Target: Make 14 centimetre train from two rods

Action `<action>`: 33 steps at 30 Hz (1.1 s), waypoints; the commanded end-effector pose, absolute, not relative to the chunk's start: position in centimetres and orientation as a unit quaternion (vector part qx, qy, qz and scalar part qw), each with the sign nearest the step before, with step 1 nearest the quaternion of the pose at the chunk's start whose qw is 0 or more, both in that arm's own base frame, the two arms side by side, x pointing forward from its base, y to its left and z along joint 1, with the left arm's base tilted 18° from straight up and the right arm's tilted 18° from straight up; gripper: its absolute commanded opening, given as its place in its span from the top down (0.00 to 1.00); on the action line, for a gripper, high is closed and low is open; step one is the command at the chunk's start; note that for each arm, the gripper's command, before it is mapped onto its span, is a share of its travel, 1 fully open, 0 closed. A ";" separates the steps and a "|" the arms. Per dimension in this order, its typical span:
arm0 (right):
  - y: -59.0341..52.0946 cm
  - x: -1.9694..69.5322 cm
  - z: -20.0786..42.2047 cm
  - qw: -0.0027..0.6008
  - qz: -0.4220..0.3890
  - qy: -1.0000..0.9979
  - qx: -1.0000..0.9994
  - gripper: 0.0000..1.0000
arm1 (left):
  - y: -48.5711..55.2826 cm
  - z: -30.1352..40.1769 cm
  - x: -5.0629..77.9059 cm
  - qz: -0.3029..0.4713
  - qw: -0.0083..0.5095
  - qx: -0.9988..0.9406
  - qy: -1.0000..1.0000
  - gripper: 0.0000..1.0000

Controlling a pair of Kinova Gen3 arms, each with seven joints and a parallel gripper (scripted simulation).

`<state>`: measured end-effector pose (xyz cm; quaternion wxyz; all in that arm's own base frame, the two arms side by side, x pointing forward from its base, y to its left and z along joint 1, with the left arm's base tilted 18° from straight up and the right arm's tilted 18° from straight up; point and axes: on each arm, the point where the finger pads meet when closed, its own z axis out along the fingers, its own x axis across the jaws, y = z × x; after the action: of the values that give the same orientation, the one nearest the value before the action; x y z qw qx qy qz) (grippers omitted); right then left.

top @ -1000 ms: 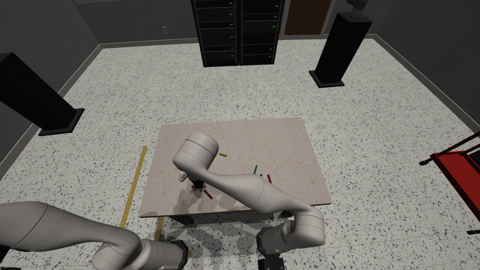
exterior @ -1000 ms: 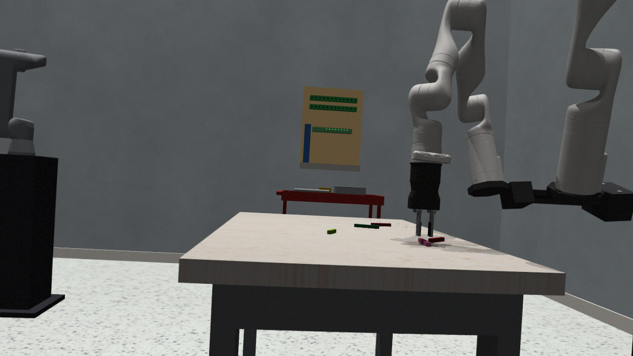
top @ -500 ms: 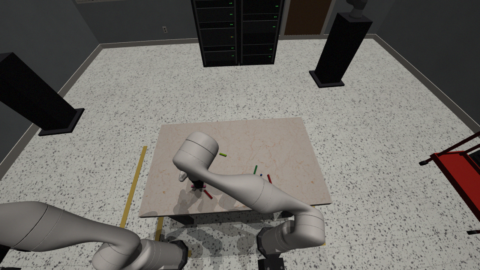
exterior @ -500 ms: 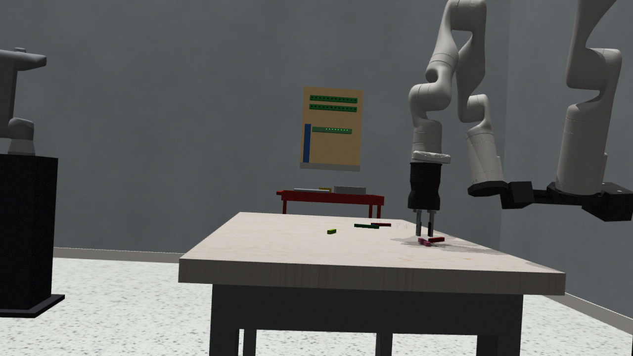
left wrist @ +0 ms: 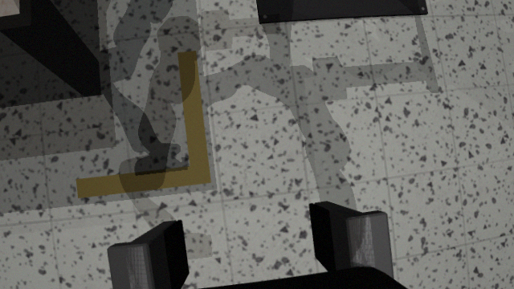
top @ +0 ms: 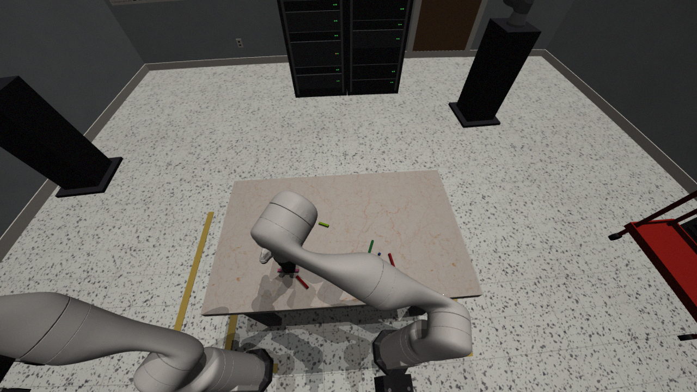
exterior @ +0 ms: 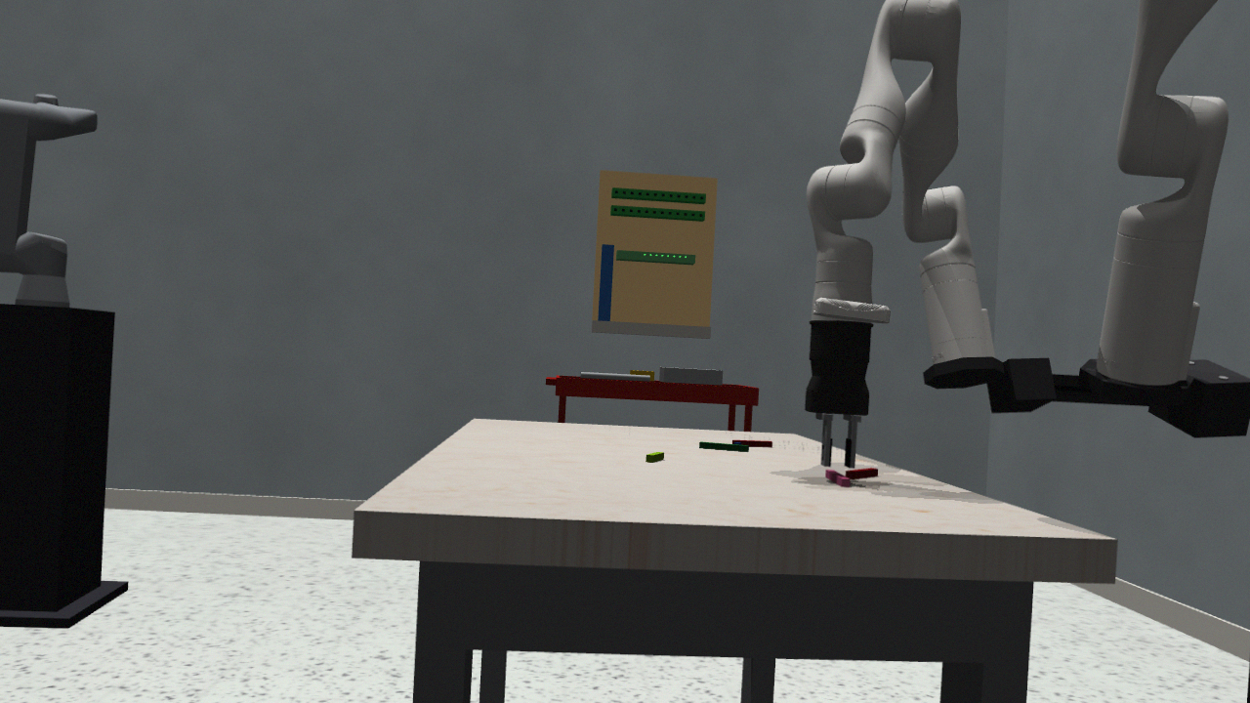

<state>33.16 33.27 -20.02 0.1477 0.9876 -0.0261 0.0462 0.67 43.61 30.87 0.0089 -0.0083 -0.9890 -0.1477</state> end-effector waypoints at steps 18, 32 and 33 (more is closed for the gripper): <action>33.5 33.0 -20.3 0.144 0.047 -0.030 0.988 0.46 | 43.7 30.9 0.8 -0.148 0.007 -0.009 -0.989 0.00; 33.4 33.2 -21.4 0.142 0.047 -0.030 0.988 0.46 | 43.7 30.9 0.8 -0.148 0.007 -0.009 -0.989 0.00; 33.4 33.2 -21.5 0.142 0.047 -0.030 0.988 0.46 | 43.7 30.9 0.8 -0.148 0.007 -0.009 -0.989 0.00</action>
<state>33.02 32.95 -21.22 0.1482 0.9876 -0.0251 0.0464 0.67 43.61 30.87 0.0089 -0.0083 -0.9890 -0.1477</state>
